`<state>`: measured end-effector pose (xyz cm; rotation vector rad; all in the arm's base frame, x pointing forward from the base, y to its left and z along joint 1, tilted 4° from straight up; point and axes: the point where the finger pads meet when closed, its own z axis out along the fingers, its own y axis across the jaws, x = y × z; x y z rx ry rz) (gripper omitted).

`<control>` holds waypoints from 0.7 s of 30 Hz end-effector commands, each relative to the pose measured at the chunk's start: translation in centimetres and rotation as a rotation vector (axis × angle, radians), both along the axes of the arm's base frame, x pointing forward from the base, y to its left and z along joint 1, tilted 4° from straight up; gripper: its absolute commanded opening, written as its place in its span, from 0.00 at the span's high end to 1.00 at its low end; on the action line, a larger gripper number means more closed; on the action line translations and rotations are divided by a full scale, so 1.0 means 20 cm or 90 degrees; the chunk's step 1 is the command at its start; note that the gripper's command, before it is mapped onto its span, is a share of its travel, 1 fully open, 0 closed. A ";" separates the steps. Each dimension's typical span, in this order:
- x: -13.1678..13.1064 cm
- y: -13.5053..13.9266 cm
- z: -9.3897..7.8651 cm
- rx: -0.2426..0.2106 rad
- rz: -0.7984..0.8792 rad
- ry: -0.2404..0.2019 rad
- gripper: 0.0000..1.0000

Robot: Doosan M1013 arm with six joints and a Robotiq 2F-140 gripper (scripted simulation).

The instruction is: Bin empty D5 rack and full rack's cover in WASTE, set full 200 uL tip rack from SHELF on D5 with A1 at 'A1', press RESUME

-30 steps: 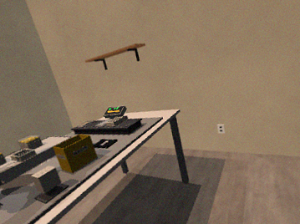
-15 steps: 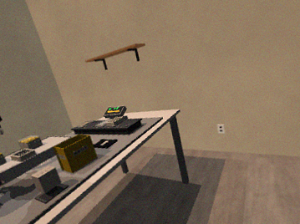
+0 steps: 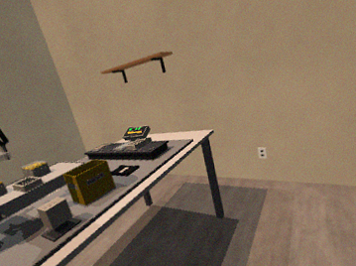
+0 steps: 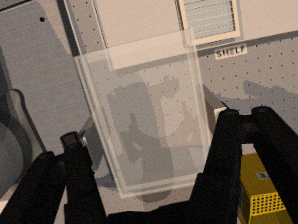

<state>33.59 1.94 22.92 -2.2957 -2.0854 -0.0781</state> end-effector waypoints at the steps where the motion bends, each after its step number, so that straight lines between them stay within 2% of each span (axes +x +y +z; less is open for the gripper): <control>1: -0.01 -0.06 0.00 0.000 0.000 0.000 1.00; 10: -0.02 -0.26 -0.02 0.000 0.000 0.000 1.00; 15: -0.02 -0.27 -0.02 0.000 0.000 0.000 1.00; 21: 0.07 -0.28 -0.02 0.000 0.000 0.000 1.00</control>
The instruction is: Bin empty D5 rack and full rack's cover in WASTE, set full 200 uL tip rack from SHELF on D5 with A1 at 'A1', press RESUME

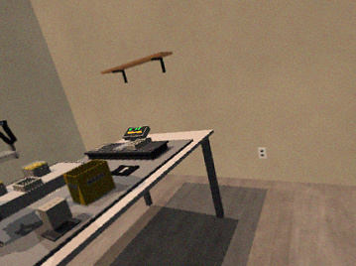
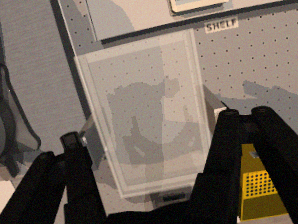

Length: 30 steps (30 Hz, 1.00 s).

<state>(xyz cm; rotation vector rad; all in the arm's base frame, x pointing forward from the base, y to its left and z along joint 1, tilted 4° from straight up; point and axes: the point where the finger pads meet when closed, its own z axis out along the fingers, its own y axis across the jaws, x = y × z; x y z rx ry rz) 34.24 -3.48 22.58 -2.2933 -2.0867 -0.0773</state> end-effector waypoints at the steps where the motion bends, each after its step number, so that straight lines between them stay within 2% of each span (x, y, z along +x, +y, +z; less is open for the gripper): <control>1: 0.07 -0.01 0.00 0.000 -0.001 -0.001 1.00; 30: 0.74 -0.07 0.00 0.000 -0.001 -0.001 1.00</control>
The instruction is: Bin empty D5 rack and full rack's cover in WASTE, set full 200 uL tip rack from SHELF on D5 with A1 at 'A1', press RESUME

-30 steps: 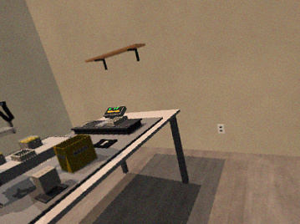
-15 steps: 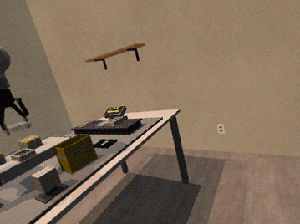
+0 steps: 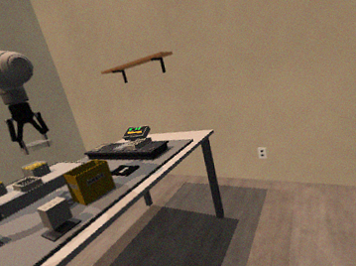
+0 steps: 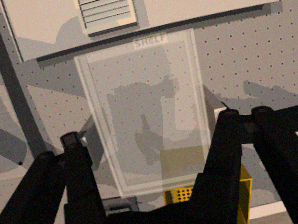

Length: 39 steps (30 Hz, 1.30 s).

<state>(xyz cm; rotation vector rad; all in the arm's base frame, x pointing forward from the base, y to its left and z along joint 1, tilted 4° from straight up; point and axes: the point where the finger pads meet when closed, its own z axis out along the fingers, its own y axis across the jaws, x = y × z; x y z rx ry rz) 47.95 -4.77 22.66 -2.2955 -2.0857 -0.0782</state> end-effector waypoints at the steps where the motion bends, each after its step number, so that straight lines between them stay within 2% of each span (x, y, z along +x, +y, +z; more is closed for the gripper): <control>1: 0.05 0.00 0.00 0.000 0.000 0.000 1.00; 17: 0.43 -0.04 0.00 0.000 0.000 0.000 1.00; 19: 0.43 -0.04 0.00 0.000 0.000 0.000 1.00; 34: 0.80 -0.07 0.00 0.000 0.000 0.000 1.00; 36: 0.80 -0.07 0.00 0.000 0.000 0.000 1.00; 39: 0.88 -0.08 0.00 0.000 0.000 0.000 1.00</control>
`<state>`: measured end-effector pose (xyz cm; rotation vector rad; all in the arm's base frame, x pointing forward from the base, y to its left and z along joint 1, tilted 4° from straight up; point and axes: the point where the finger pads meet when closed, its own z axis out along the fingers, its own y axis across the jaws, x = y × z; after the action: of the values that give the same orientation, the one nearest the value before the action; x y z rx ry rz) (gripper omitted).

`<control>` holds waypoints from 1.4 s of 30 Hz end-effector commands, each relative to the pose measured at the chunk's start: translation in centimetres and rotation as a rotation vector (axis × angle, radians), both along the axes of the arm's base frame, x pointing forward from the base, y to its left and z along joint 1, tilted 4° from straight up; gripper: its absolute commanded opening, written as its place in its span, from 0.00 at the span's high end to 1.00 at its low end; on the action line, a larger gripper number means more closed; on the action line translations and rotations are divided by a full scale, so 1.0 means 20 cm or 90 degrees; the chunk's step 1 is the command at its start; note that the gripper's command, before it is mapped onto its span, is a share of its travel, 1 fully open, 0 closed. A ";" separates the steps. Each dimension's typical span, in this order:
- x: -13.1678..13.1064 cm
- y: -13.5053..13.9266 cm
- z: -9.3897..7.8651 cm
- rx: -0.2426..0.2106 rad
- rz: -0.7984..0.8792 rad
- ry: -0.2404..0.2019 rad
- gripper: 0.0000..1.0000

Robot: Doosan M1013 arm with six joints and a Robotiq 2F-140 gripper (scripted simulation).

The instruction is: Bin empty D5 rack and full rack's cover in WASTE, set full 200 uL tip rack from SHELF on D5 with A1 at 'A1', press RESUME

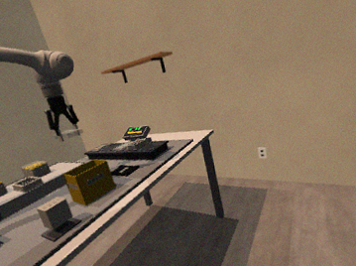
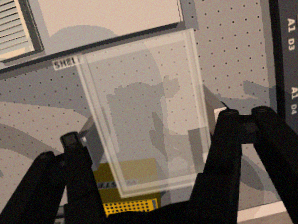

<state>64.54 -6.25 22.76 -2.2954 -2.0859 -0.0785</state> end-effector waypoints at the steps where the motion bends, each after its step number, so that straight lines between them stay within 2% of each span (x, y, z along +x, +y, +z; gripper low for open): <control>1: 0.07 -0.01 0.00 0.000 0.000 0.000 1.00; 12: 0.34 -0.03 0.00 0.000 0.000 0.000 1.00; 14: 0.34 -0.03 0.00 0.000 0.000 0.000 1.00; 29: 0.72 -0.06 0.00 0.000 0.000 0.000 1.00; 31: 0.72 -0.06 0.00 0.000 0.000 0.000 1.00; 36: 0.84 -0.08 0.00 0.000 0.000 0.000 1.00; 42: 0.85 -0.08 0.00 0.000 -0.038 0.003 1.00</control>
<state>81.45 -7.79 22.90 -2.3154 -2.0638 -0.0781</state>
